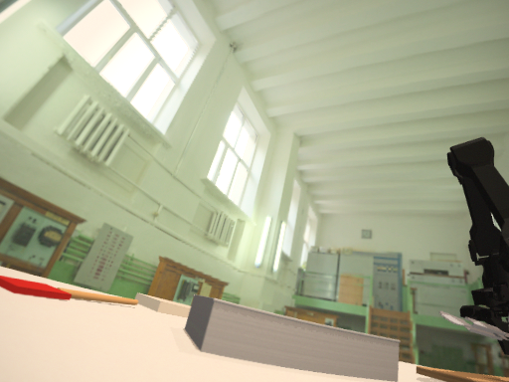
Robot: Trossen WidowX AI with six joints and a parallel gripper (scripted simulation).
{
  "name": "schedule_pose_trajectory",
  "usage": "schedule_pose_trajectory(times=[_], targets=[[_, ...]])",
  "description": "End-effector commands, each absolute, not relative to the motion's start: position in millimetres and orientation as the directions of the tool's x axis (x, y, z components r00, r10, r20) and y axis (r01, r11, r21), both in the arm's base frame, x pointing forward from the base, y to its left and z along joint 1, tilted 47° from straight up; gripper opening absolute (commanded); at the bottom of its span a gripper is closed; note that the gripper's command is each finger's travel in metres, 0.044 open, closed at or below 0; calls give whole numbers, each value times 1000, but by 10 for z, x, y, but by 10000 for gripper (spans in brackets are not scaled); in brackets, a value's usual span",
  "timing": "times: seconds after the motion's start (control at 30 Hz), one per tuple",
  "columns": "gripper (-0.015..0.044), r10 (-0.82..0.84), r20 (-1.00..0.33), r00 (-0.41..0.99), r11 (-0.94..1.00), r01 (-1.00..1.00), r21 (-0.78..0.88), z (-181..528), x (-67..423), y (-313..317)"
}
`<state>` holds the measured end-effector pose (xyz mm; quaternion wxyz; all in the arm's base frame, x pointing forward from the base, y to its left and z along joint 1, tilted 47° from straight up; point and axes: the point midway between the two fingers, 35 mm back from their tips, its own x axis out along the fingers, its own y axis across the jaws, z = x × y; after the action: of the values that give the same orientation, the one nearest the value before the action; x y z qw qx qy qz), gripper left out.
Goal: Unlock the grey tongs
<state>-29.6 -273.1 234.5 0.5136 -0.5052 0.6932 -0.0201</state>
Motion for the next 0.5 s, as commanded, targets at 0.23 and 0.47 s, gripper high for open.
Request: schedule_pose_trajectory(times=[0.23,0.47], targets=[[-150,-750,-661,28,436,-731,-525,2439,-460,-2683],[-150,-754,-657,14,434,-739,-514,2441,-448,-2679]])
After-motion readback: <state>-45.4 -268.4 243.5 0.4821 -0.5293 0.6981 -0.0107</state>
